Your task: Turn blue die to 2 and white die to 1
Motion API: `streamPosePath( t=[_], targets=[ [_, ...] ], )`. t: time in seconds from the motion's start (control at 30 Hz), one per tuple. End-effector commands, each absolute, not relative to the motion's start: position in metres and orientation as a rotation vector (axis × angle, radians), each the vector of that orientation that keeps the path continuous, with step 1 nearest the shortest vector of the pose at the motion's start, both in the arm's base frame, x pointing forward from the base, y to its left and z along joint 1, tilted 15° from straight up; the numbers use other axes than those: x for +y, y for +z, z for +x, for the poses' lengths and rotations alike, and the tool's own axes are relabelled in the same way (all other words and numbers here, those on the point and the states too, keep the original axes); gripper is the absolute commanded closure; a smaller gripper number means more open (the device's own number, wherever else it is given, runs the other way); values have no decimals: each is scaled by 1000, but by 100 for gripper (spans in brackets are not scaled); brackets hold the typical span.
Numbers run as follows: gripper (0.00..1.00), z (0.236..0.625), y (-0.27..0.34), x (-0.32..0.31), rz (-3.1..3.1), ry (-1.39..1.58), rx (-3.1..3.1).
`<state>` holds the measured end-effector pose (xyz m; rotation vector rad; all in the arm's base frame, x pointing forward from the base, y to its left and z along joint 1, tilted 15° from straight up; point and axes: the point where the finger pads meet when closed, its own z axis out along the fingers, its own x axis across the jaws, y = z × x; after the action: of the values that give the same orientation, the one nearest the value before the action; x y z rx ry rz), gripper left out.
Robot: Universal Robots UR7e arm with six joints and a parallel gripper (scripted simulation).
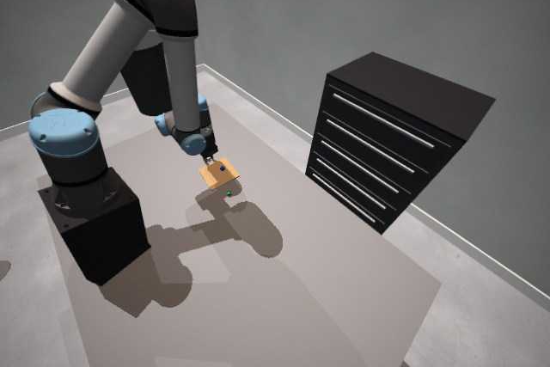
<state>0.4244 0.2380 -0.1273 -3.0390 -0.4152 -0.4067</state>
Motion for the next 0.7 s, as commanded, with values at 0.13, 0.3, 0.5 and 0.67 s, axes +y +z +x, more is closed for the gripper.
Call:
streamPosePath(
  t=[0.13, 0.3, 0.5, 0.67],
  targets=[
    [66, 425, -127, 238, -3039, -409, -415],
    [66, 425, -127, 238, -3039, -409, -415],
    [66, 425, -127, 238, -3039, -409, -415],
    [66, 425, -127, 238, -3039, -409, -415]
  ],
)
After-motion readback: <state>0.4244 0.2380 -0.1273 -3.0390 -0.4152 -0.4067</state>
